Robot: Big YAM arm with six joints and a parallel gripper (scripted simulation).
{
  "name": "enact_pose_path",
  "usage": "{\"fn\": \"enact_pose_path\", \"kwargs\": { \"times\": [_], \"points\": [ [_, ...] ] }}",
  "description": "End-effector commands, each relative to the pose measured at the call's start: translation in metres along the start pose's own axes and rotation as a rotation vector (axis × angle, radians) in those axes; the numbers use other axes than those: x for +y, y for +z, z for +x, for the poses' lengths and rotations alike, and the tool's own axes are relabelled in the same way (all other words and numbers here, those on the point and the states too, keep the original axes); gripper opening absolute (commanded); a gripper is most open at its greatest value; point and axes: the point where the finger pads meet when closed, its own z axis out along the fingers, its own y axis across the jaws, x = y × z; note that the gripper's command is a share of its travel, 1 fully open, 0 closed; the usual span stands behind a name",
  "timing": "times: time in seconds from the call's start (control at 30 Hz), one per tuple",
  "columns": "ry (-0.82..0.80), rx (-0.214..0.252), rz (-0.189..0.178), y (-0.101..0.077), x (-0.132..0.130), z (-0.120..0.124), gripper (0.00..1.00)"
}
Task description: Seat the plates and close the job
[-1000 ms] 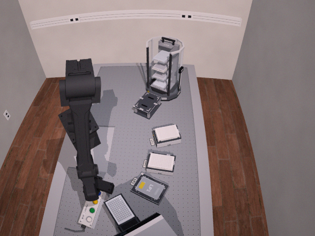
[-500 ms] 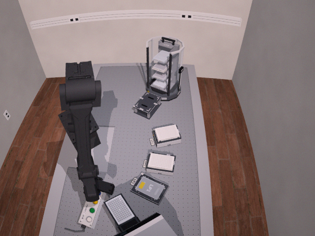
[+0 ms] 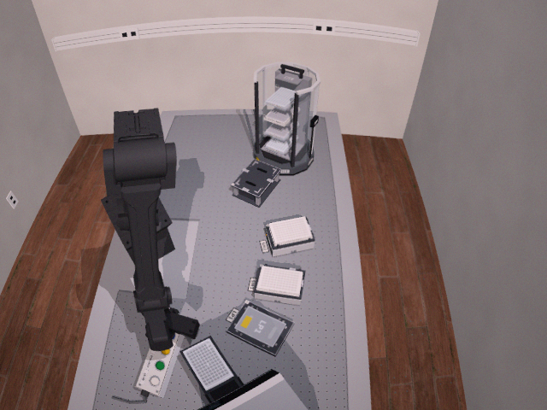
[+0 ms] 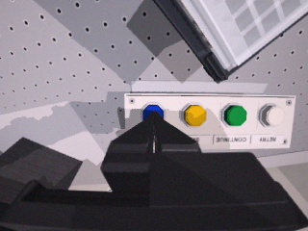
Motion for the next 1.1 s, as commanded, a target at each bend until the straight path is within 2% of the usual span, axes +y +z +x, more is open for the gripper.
{"fn": "enact_pose_path", "kwargs": {
  "times": [0.0, 0.4, 0.43, 1.0, 1.07],
  "points": [
    [0.000, -0.001, 0.003, 0.005, 0.000, -0.002, 0.00],
    [0.000, 0.000, 0.002, 0.009, 0.001, 0.000, 0.00],
    [0.000, 0.000, 0.002, 0.002, -0.003, -0.005, 0.00],
    [-0.001, -0.001, 0.006, 0.002, -0.003, -0.002, 0.00],
    [0.000, -0.002, 0.012, -0.006, -0.005, -0.002, 0.00]
  ]
}}
